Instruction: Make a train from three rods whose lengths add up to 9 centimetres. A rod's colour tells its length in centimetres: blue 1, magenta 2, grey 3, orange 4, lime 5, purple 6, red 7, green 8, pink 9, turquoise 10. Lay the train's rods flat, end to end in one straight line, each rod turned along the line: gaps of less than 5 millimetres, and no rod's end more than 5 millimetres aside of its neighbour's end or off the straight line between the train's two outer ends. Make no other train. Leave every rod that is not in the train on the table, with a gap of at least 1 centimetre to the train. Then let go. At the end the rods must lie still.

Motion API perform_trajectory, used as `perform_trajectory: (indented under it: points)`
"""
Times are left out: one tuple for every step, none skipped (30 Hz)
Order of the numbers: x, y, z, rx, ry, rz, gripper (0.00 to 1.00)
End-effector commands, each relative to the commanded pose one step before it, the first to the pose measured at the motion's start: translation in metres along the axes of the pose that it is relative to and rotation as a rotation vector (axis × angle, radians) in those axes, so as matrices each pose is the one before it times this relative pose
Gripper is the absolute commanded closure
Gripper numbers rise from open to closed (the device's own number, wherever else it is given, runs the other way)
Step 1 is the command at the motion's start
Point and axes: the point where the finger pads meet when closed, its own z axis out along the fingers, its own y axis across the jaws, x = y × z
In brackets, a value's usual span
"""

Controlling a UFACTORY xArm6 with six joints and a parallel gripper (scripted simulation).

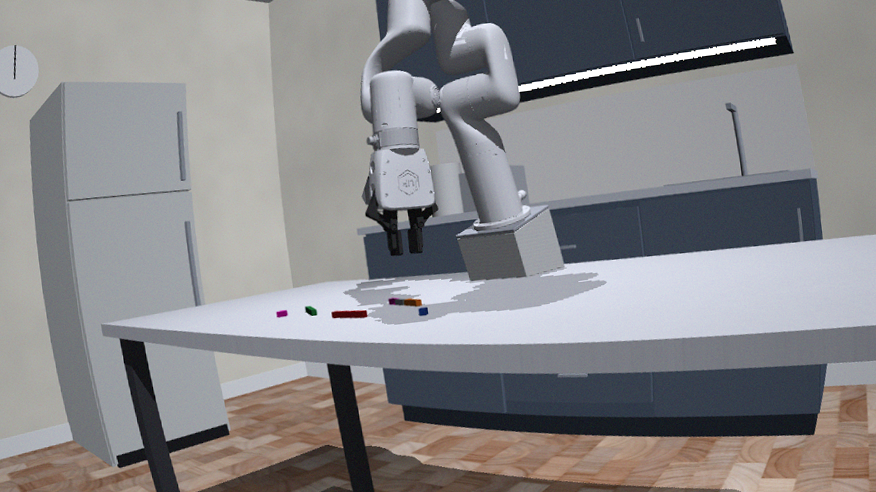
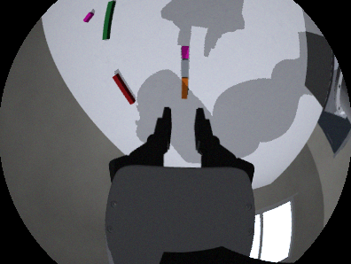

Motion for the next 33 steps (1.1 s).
perform_trajectory:
  points:
    - [0.00169, -0.00189, -0.00756, -0.03259, -0.01387, -0.00275, 0.0]
    - [0.0, 0.0, 0.0, 0.0, 0.0, 0.0, 0.0]
    - [0.0, 0.0, 0.0, 0.0, 0.0, 0.0, 0.0]
    - [0.0, 0.0, 0.0, 0.0, 0.0, 0.0, 0.0]
    - [0.0, 0.0, 0.0, 0.0, 0.0, 0.0, 0.0]
    - [0.0, 0.0, 0.0, 0.0, 0.0, 0.0, 0.0]
    - [0.0, 0.0, 0.0, 0.0, 0.0, 0.0, 0.0]
    - [0.0, 0.0, 0.0, 0.0, 0.0, 0.0, 0.0]
    - [0.0, 0.0, 0.0, 0.0, 0.0, 0.0, 0.0]
    - [0.0, 0.0, 0.0, 0.0, 0.0, 0.0, 0.0]
    - [0.0, 0.0, 0.0, 0.0, 0.0, 0.0, 0.0]
    - [0.0, 0.0, 0.0, 0.0, 0.0, 0.0, 0.0]
    - [0.0, 0.0, 0.0, 0.0, 0.0, 0.0, 0.0]
    - [0.0, 0.0, 0.0, 0.0, 0.0, 0.0, 0.0]
    - [0.0, 0.0, 0.0, 0.0, 0.0, 0.0, 0.0]
    - [0.0, 0.0, 0.0, 0.0, 0.0, 0.0, 0.0]
    - [0.0, 0.0, 0.0, 0.0, 0.0, 0.0, 0.0]
    - [0.0, 0.0, 0.0, 0.0, 0.0, 0.0, 0.0]
    - [0.0, 0.0, 0.0, 0.0, 0.0, 0.0, 0.0]
    - [0.0, 0.0, 0.0, 0.0, 0.0, 0.0, 0.0]
    - [0.0, 0.0, 0.0, 0.0, 0.0, 0.0, 0.0]
    - [0.0, 0.0, -0.00003, 0.0, 0.0, 0.0, 0.0]
    - [0.0, 0.0, -0.00019, 0.0, 0.0, 0.0, 0.0]
    - [0.0, -0.00001, -0.00049, 0.00001, 0.00001, 0.0, 0.0]
    - [0.0, -0.00001, -0.00089, 0.00001, 0.00001, 0.0, 0.0]
    - [0.0, 0.0, -0.00136, 0.0, 0.0, 0.0, 0.0]
    - [0.0, 0.00002, -0.00187, -0.00002, -0.00003, 0.0, 0.0]
    - [0.0, -0.00002, -0.00244, 0.00002, 0.00003, 0.0, 0.0]
    - [0.0, 0.00001, -0.00298, -0.00001, -0.00002, 0.0, 0.0]
    - [0.0, 0.0, -0.00354, 0.0, 0.0, 0.0, 0.0]
    - [0.0, -0.00001, -0.00403, 0.0, 0.00001, 0.0, 0.0]
    - [0.0, 0.0, -0.00446, 0.0, 0.0, 0.0, 0.0]
    - [0.0, 0.0, -0.00481, 0.0, 0.0, 0.0, 0.0]
